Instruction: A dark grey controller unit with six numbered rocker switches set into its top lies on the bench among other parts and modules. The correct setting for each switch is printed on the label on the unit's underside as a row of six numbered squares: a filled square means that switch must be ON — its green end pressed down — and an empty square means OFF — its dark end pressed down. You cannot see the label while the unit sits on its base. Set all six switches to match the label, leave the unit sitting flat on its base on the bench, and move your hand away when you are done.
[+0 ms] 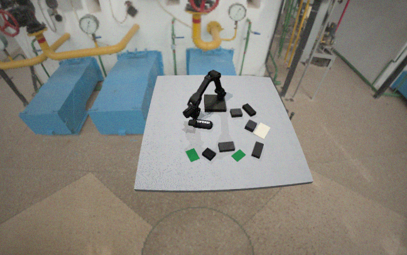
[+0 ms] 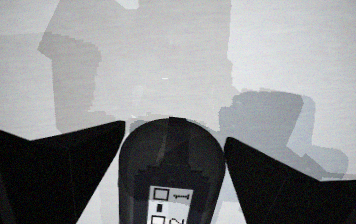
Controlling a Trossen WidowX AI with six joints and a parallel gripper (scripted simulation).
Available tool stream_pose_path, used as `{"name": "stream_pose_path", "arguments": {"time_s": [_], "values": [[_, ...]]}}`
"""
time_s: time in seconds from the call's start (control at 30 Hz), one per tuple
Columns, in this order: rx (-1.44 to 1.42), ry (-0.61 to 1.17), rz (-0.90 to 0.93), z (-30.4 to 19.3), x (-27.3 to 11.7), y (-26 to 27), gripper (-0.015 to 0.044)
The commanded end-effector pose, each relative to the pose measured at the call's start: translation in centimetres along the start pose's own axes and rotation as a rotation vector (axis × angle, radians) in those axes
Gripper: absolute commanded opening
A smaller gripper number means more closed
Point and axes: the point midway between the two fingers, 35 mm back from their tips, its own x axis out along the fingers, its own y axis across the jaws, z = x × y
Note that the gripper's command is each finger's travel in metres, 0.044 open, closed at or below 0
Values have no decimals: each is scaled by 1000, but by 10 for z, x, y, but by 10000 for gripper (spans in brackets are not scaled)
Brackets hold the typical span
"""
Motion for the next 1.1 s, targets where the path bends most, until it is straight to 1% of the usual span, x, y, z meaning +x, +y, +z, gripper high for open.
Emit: {"name": "stream_pose_path", "arguments": {"time_s": [0.0, 0.07, 0.37, 0.5, 0.57, 1.07], "values": [[0, 0, -1, 0, 0, 0, 390], [0, 0, -1, 0, 0, 0, 440], [0, 0, -1, -3, -2, 0, 440], [0, 3, 0, -50, -34, 1, 440], [0, 4, 0, -60, -41, 0, 440], [0, 4, 0, -60, -41, 0, 440]]}}
